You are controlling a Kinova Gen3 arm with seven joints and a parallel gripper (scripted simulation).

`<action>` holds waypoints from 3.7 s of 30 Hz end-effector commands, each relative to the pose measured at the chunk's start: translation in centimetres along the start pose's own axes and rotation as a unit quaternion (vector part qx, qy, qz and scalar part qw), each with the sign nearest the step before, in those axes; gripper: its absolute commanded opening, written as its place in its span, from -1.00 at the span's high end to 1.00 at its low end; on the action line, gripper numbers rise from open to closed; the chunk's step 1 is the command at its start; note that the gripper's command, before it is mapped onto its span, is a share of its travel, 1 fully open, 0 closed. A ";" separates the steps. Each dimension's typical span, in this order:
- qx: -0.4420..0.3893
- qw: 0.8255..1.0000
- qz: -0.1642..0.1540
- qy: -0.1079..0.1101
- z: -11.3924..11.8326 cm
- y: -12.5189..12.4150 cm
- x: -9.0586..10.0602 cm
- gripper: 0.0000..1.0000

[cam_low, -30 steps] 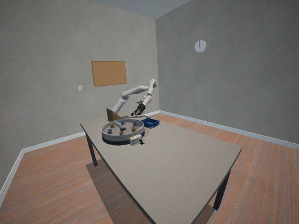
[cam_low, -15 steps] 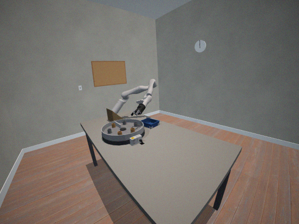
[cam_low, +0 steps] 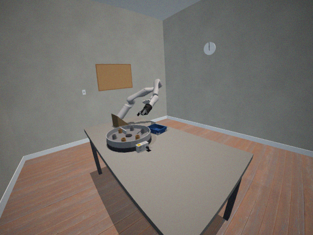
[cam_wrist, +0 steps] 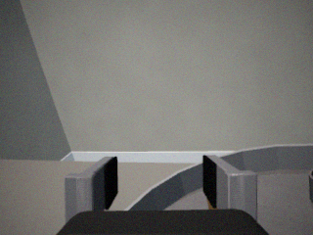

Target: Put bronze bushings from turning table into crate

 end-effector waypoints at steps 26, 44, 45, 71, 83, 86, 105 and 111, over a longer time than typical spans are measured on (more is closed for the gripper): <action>-0.001 1.000 0.001 0.000 0.3 -7.9 7.4 -1.00; 0.000 1.000 0.001 0.001 0.5 -11.8 11.1 -1.00; 0.000 1.000 0.001 0.001 0.5 -11.8 11.1 -1.00; 0.005 0.985 -0.169 0.028 -0.2 -13.0 11.0 -1.00; 0.005 0.970 -0.239 0.040 -0.3 -13.8 10.6 -1.00; 0.005 0.970 -0.239 0.040 -0.3 -13.8 10.6 -1.00; 0.005 0.915 -0.397 0.068 -0.7 -15.5 9.6 -1.00; 0.005 0.883 -0.462 0.079 -0.8 -16.0 8.9 -1.00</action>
Point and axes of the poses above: the point where the finger pads meet when closed, its own x axis back along the fingers, its own z axis across the jaws, y = z × x, the point moved 6 cm from there along x, back along the fingers, and after that the axes turned 3 degrees about x, right-handed, at the moved point
